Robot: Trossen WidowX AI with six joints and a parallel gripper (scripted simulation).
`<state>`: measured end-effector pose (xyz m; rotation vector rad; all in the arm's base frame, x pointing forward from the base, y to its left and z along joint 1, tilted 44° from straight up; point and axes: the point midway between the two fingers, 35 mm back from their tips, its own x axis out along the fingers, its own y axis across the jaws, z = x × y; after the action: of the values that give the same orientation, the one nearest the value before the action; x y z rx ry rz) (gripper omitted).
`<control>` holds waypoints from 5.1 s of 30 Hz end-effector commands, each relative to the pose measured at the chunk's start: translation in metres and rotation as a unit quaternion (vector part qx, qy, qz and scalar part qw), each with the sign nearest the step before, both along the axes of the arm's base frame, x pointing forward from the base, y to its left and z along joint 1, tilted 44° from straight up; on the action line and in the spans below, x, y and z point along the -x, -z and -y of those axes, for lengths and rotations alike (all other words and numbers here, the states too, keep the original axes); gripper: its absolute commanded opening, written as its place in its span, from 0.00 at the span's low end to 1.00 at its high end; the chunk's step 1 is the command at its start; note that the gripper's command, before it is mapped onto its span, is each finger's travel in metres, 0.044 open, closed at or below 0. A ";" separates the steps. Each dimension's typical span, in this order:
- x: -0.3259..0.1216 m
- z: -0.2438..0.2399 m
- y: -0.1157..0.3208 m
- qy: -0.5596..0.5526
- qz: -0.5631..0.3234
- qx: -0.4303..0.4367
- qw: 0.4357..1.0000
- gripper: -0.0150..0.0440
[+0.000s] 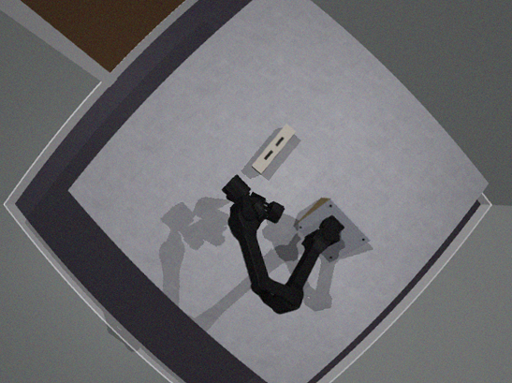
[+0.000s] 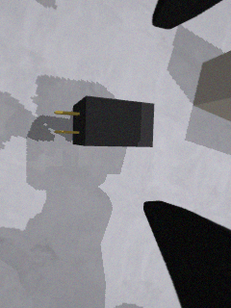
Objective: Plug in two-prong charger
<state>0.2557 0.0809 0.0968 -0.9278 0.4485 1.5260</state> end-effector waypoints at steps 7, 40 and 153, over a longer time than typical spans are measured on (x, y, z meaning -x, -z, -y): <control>0.002 -0.010 0.007 -0.006 0.001 -0.004 1.000 1.00; 0.001 -0.044 0.042 -0.006 0.001 -0.005 1.000 1.00; 0.003 0.097 0.139 0.429 -0.401 -0.012 0.810 0.25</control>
<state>0.2548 -0.0119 -0.0379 0.0350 1.2306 1.0017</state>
